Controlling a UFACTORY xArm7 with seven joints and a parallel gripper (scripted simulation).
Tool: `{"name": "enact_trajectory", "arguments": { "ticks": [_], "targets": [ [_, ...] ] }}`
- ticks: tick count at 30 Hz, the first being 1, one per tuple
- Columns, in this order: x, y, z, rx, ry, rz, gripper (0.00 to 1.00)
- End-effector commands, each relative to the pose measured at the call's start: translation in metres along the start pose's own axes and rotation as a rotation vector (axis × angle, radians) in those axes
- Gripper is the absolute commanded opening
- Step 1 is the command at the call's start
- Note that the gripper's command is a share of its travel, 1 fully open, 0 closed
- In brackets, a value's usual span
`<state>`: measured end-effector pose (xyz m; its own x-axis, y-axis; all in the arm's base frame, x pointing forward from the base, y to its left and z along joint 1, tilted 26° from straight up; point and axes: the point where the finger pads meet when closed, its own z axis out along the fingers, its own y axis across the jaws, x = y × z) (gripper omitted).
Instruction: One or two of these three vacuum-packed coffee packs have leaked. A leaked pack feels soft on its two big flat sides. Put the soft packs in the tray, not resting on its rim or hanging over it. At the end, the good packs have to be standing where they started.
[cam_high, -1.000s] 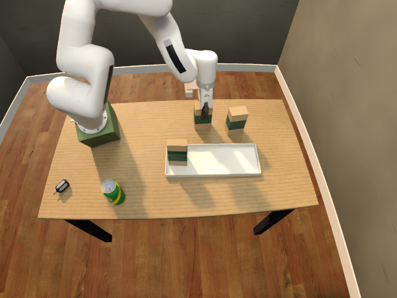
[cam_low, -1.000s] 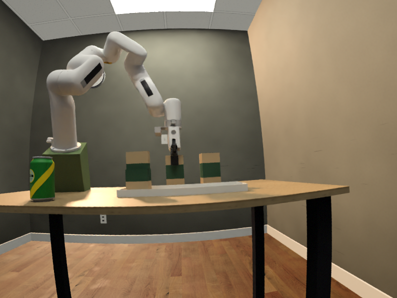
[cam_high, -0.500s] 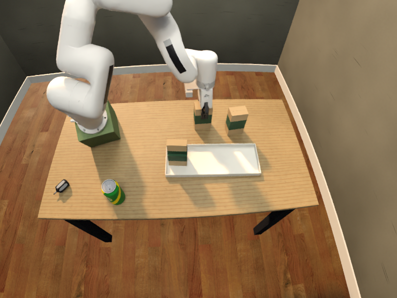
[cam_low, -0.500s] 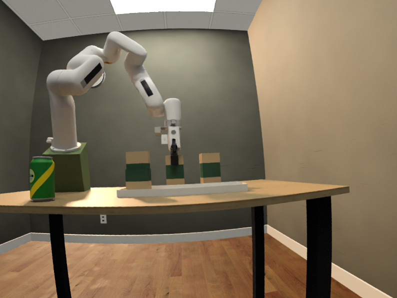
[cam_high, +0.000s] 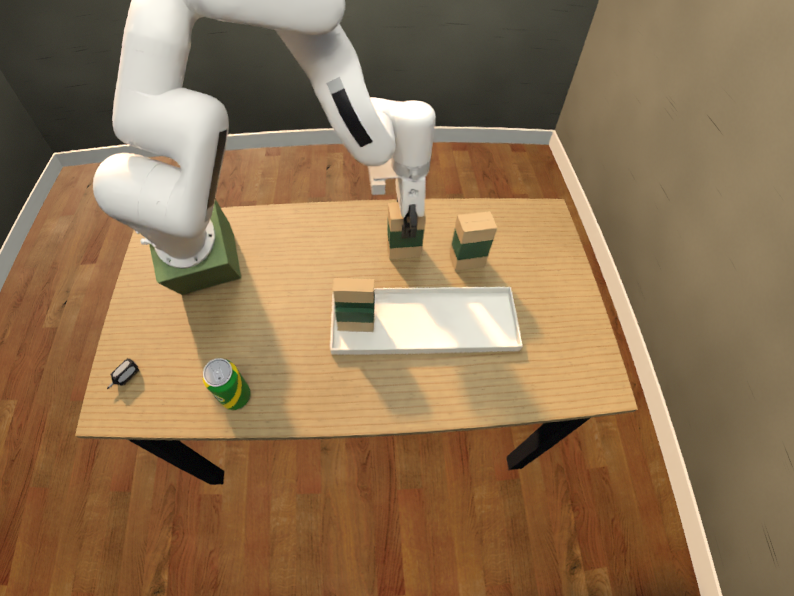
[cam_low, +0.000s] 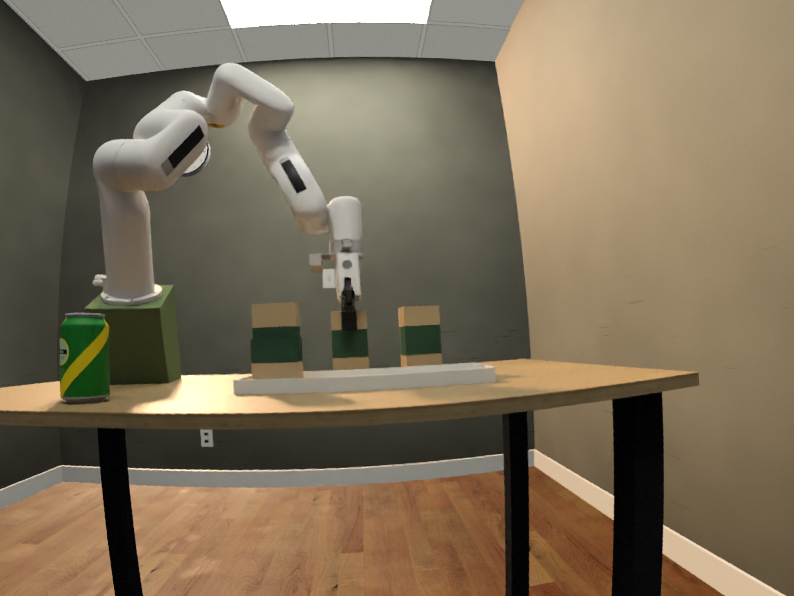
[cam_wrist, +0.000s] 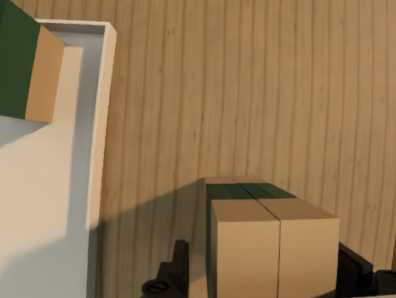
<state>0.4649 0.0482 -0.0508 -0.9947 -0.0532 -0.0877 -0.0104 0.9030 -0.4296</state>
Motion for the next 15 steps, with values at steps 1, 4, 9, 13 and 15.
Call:
{"name": "enact_trajectory", "arguments": {
  "ticks": [1,4,9,13,15],
  "targets": [
    [-0.001,0.001,-0.001,-0.002,-0.003,0.0,0.85],
    [-0.001,0.001,-0.001,-0.002,-0.003,0.0,0.85],
    [-0.001,0.001,-0.013,-0.002,-0.003,0.0,0.85],
    [-0.001,0.001,-0.067,-0.002,-0.003,0.0,0.85],
    [-0.001,0.001,-0.078,-0.002,-0.003,0.0,0.85]
  ]
}}
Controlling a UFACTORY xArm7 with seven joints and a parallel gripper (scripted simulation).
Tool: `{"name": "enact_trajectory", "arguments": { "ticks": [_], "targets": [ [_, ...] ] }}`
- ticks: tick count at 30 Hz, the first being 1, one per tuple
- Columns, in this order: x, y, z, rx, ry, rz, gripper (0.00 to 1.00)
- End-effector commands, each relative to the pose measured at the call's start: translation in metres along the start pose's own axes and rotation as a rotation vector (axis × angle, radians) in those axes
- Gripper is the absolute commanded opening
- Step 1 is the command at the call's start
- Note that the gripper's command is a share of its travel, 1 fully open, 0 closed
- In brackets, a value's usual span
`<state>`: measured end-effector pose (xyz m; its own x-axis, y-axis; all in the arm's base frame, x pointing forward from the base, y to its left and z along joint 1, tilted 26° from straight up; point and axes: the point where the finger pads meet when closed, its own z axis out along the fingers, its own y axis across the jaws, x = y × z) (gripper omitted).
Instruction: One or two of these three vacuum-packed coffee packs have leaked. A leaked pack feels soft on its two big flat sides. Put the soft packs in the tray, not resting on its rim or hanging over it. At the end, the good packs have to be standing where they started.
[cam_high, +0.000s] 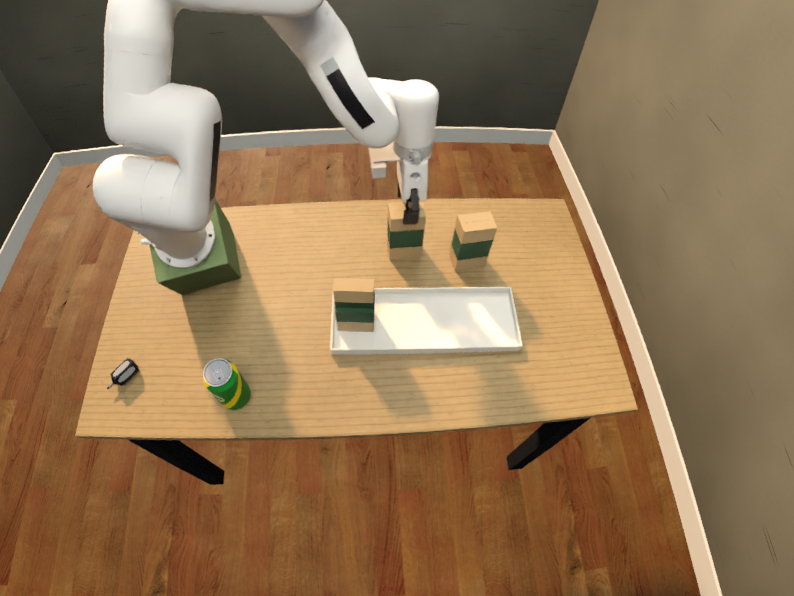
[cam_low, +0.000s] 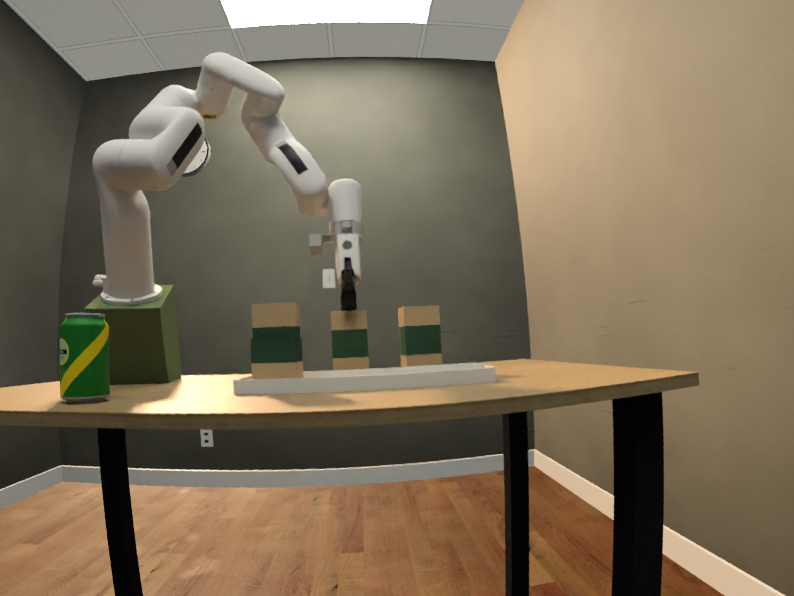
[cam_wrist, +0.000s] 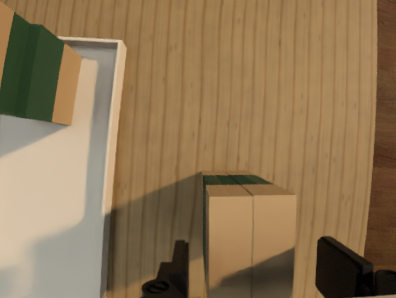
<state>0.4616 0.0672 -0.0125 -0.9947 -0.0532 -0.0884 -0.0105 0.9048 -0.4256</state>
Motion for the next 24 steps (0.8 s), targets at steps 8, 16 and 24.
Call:
{"name": "enact_trajectory", "arguments": {
  "ticks": [8,16,24],
  "targets": [
    [0.0,0.0,-0.047,0.003,-0.003,0.0,0.85],
    [-0.046,-0.007,-0.051,0.0,-0.006,-0.021,0.85],
    [-0.123,-0.035,-0.05,0.001,-0.005,-0.062,0.85]
  ]
}}
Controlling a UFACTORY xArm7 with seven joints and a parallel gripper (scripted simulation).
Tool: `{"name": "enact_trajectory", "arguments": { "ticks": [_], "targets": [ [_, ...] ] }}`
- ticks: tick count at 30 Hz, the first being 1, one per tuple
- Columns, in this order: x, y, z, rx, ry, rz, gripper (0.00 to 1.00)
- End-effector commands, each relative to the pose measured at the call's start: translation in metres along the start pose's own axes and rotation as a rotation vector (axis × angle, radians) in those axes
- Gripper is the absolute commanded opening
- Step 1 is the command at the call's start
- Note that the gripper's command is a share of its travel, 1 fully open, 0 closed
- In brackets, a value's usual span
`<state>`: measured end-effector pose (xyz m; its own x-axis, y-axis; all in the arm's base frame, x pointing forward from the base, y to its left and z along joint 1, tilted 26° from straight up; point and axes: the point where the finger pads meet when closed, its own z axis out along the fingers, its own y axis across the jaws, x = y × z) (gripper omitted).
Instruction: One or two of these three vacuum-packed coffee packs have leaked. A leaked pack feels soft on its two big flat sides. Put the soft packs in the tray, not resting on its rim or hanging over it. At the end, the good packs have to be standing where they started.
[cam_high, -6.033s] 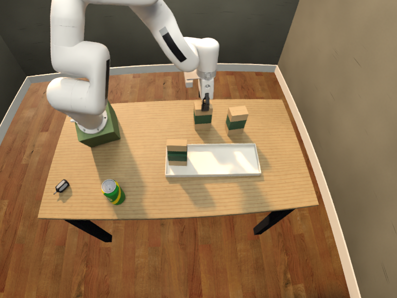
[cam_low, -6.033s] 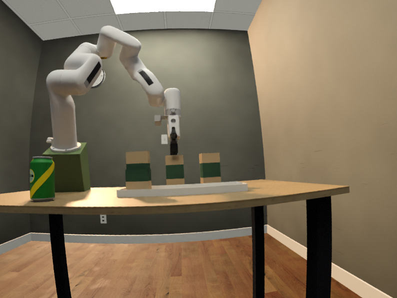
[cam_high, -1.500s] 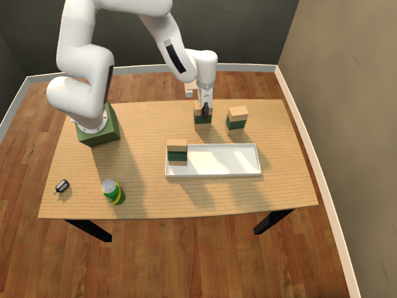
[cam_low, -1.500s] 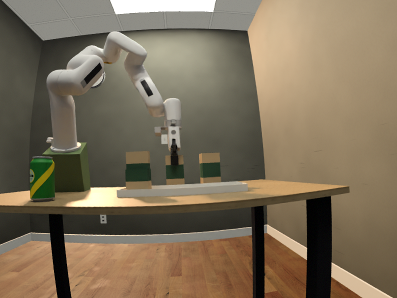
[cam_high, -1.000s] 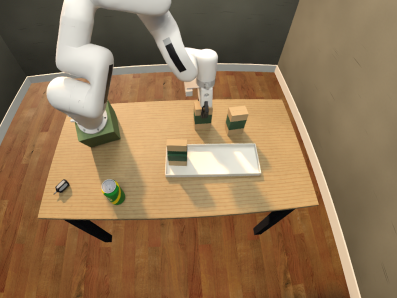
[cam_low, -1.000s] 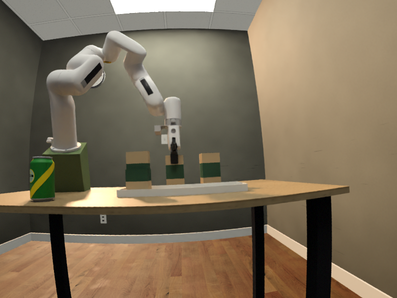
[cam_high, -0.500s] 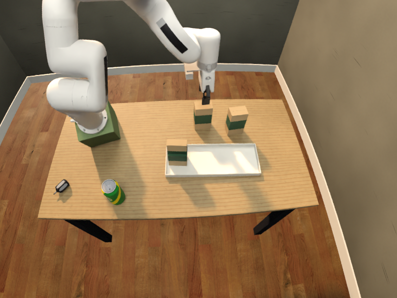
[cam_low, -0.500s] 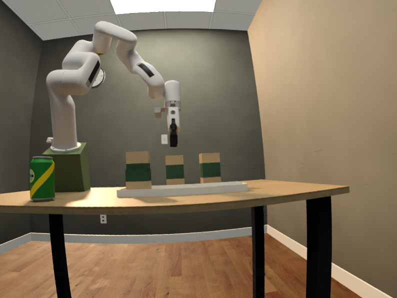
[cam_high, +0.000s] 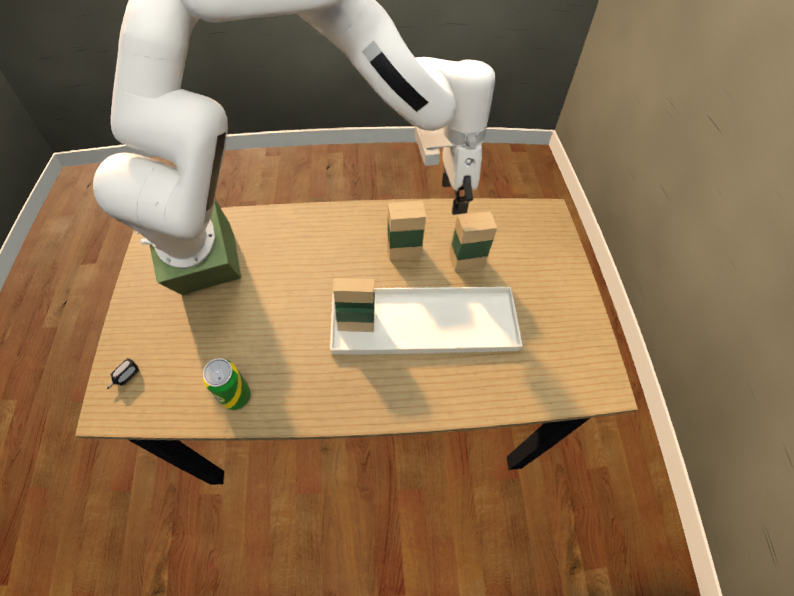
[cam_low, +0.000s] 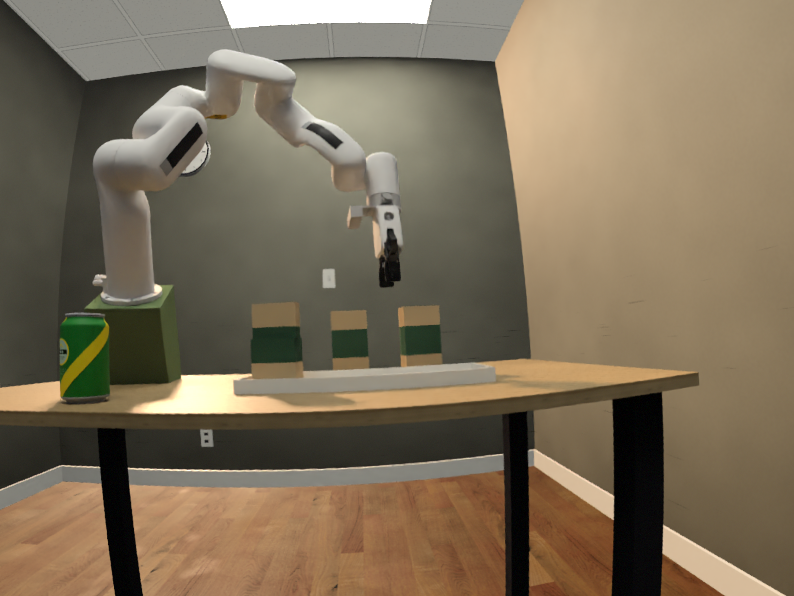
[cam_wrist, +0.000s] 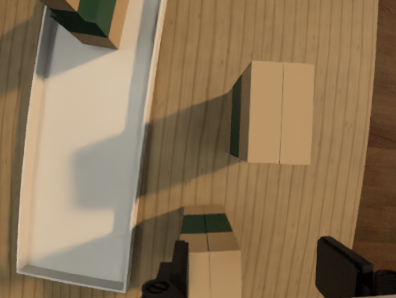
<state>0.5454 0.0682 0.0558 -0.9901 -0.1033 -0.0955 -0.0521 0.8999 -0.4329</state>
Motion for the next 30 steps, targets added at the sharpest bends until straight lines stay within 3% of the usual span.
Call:
{"name": "enact_trajectory", "arguments": {
  "ticks": [1,14,25,30],
  "targets": [
    [-0.044,-0.014,0.006,-0.003,0.024,-0.026,0.85],
    [-0.054,-0.021,0.008,-0.002,0.025,-0.033,0.85],
    [-0.054,-0.021,0.041,-0.002,0.025,-0.033,0.85],
    [-0.054,-0.021,0.043,-0.002,0.025,-0.033,0.85]
  ]
}}
